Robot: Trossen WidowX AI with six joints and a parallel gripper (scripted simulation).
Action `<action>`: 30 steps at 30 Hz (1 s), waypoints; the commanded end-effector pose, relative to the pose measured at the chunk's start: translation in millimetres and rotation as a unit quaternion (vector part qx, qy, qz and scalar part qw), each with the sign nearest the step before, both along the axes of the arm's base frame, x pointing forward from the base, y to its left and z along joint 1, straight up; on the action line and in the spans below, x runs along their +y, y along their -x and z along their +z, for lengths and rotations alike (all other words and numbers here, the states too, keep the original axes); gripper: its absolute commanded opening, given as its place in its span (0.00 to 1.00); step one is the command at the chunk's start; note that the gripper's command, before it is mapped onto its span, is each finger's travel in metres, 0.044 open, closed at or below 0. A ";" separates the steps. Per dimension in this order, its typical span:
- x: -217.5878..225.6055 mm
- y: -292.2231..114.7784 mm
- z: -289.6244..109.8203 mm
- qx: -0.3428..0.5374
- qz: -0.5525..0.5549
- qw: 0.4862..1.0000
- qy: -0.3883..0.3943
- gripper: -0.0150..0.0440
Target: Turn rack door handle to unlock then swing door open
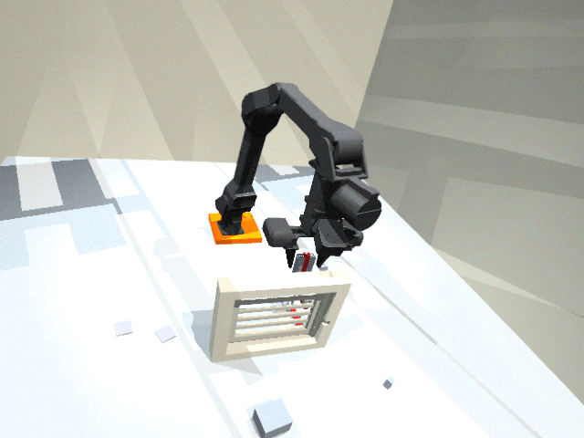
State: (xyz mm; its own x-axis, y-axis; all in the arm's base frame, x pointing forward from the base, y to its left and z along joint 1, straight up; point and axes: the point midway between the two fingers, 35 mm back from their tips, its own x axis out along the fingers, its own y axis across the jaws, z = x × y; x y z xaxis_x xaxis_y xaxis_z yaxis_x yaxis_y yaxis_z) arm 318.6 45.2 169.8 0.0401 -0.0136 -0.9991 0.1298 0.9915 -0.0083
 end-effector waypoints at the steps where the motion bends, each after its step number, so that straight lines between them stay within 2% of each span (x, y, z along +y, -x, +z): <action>1: 0.4 1.4 -7.5 0.006 0.002 1.000 -0.003 0.74; 10: 0.1 2.1 -19.3 0.009 0.002 1.000 -0.006 0.74; 17: 0.1 2.1 -19.3 0.009 0.002 1.000 -0.006 0.43; 30: 0.1 2.1 -19.3 0.009 0.002 1.000 -0.006 0.28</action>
State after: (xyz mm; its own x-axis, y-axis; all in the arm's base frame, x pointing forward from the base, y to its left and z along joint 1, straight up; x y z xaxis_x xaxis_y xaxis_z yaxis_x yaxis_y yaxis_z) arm 317.4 45.2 151.9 0.0279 -0.0026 -0.9996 0.1280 0.9918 0.0009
